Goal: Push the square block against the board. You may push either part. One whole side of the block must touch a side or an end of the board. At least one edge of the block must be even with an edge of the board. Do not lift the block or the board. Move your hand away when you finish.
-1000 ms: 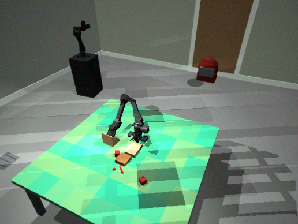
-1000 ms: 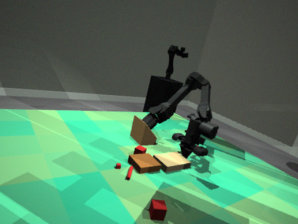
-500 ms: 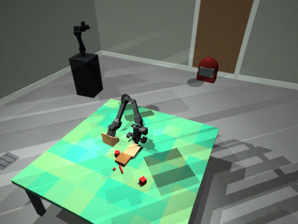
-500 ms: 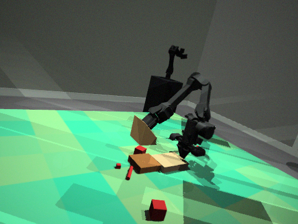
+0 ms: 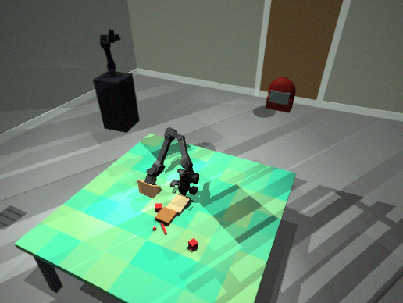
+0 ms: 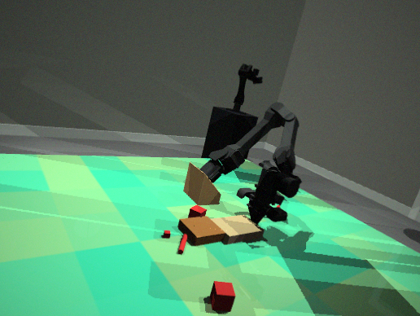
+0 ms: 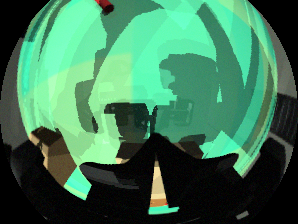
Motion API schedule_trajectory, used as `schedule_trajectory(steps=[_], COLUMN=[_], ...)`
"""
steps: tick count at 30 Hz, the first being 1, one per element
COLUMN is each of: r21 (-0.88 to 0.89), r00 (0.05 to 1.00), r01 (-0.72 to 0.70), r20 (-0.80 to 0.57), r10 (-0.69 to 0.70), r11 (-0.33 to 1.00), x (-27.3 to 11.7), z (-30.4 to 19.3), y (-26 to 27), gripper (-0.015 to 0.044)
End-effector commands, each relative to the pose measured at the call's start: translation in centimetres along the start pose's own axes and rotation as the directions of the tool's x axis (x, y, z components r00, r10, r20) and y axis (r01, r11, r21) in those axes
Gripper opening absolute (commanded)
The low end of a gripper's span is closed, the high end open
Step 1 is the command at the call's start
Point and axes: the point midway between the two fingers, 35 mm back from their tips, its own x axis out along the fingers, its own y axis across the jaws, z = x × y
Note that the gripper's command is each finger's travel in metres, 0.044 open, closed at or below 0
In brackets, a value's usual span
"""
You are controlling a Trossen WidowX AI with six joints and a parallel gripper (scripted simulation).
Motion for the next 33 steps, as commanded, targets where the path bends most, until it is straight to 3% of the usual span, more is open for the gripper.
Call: schedule_trajectory(steps=[1, 31, 33], r21=[0.005, 0.007, 0.007], r00=[1.0, 1.0, 1.0], r01=[-0.001, -0.008, -0.005], r20=[-0.003, 0.01, 0.009], r10=[0.001, 0.007, 0.005], r11=[1.0, 1.0, 1.0], x=[0.0, -0.1, -2.0], z=[0.4, 4.1, 4.0], y=[-0.1, -0.1, -0.2], gripper=[0.0, 0.0, 0.0])
